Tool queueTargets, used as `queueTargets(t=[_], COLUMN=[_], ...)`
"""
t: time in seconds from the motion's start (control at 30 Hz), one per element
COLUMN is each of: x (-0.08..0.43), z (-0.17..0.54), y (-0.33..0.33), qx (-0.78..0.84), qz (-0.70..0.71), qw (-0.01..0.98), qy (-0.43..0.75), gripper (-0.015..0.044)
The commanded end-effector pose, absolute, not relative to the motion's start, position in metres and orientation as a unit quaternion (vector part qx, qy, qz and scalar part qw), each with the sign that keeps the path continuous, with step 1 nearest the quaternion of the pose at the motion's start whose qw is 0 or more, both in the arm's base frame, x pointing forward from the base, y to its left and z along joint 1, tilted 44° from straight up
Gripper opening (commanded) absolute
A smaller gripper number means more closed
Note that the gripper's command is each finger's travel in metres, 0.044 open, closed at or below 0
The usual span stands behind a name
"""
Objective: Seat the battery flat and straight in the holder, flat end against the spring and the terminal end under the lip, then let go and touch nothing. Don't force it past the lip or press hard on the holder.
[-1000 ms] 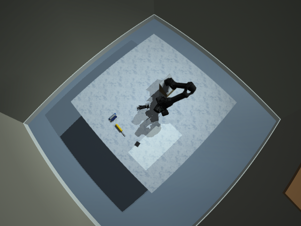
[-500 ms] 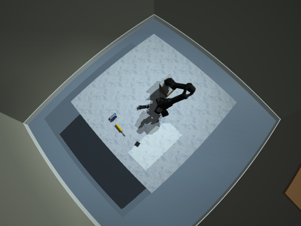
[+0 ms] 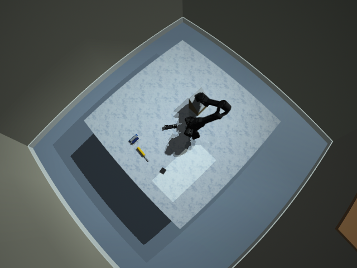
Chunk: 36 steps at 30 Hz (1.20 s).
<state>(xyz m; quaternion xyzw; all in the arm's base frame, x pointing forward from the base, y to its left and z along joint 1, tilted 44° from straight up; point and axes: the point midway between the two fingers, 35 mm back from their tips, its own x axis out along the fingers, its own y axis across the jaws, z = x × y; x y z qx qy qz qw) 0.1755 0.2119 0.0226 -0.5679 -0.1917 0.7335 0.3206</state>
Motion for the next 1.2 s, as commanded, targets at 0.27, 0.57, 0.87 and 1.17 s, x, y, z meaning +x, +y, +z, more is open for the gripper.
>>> queueTargets(t=[0.27, 0.57, 0.87, 1.17], x=[0.174, 0.176, 0.182, 0.194], z=[0.017, 0.017, 0.052, 0.046], y=[0.215, 0.215, 0.181, 0.174], qx=[-0.568, -0.572, -0.569, -0.524], qz=[0.734, 0.732, 0.734, 0.752], qw=[0.321, 0.321, 0.320, 0.392], qy=[-0.188, -0.186, -0.187, -0.079], gripper=[0.0089, 0.0064, 0.0064, 0.0064])
